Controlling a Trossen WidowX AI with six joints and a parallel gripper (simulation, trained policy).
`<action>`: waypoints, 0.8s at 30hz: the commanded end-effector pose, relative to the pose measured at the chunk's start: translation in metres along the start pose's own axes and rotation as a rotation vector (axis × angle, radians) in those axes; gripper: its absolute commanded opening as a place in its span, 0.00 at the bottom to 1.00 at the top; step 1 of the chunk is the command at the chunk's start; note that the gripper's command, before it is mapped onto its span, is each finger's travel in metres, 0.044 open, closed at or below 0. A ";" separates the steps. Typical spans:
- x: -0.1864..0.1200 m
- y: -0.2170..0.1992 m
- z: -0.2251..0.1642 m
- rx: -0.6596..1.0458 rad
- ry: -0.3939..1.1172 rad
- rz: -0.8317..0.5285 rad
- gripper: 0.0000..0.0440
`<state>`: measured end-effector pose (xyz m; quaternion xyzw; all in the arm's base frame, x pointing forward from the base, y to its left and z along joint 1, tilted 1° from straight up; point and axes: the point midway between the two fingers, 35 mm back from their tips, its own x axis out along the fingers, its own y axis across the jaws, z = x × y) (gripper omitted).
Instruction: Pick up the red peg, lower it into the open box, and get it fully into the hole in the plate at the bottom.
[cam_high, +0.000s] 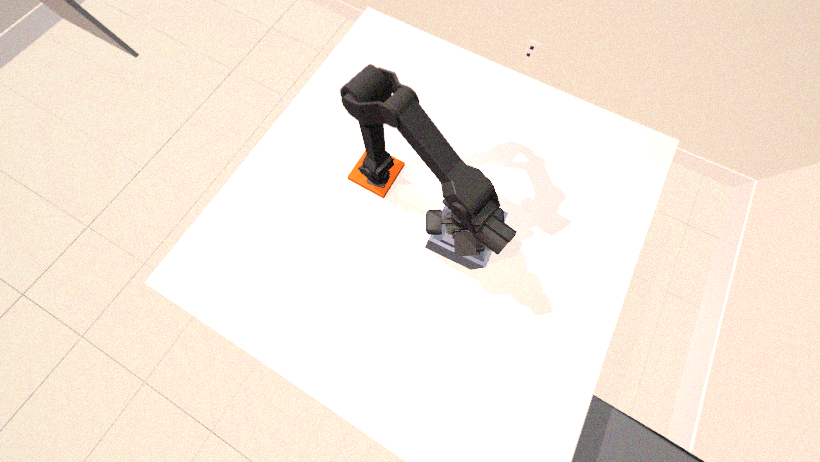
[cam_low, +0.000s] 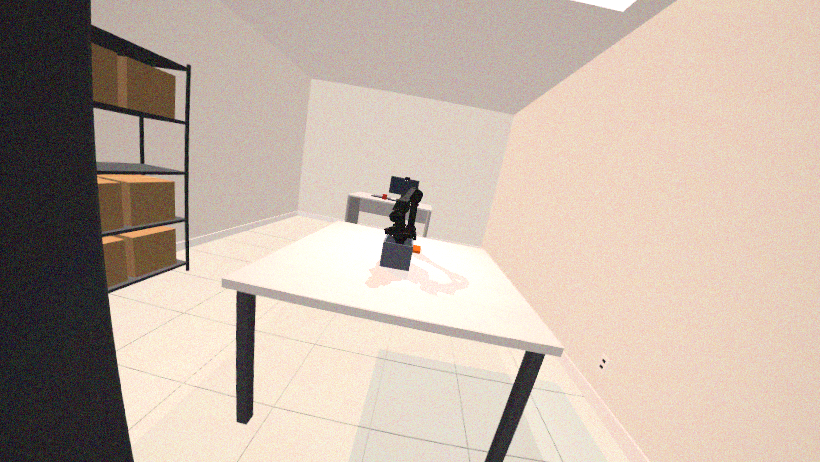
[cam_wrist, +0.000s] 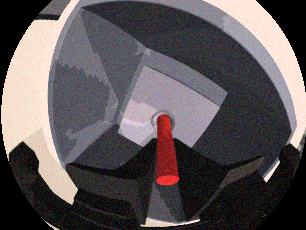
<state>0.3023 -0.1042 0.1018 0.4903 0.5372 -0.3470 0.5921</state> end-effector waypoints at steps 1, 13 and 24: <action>0.013 0.001 0.001 -0.028 0.010 -0.005 0.06; 0.016 -0.003 0.002 -0.024 0.072 -0.012 0.38; -0.001 0.007 0.013 -0.011 0.094 0.055 0.40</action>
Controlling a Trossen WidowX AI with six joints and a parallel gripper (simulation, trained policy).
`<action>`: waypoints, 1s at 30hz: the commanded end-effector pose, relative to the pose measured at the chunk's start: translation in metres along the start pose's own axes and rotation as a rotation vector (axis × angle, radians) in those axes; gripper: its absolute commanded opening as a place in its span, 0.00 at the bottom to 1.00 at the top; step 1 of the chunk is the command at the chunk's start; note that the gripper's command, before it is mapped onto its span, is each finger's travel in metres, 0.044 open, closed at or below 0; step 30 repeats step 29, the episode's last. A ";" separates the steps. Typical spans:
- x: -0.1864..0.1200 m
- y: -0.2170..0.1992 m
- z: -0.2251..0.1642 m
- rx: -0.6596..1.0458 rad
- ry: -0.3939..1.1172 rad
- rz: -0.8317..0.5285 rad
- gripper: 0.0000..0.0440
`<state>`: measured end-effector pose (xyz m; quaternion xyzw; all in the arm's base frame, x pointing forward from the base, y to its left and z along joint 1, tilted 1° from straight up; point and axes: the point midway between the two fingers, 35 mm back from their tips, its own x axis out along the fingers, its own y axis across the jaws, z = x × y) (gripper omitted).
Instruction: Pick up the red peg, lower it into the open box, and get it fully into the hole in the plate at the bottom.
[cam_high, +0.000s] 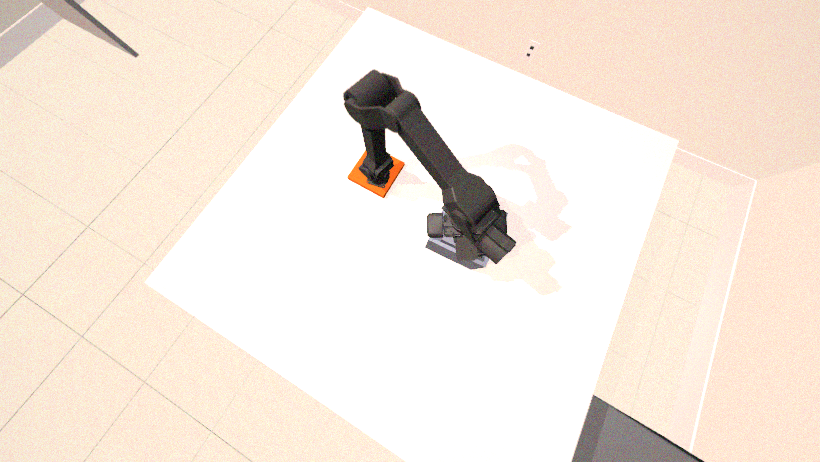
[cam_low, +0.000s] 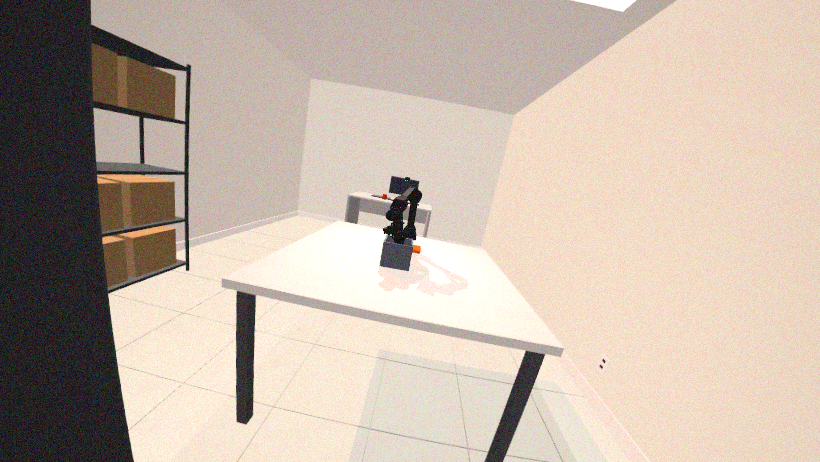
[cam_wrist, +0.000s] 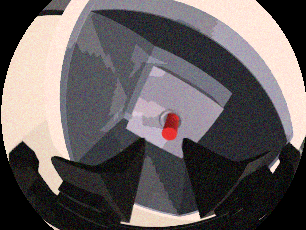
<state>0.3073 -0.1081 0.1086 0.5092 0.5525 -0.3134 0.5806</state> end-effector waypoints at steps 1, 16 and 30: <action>0.002 0.003 0.010 0.001 0.019 0.026 0.40; -0.024 0.026 0.019 -0.028 0.037 0.152 0.40; -0.039 0.042 0.029 -0.089 0.044 0.249 0.39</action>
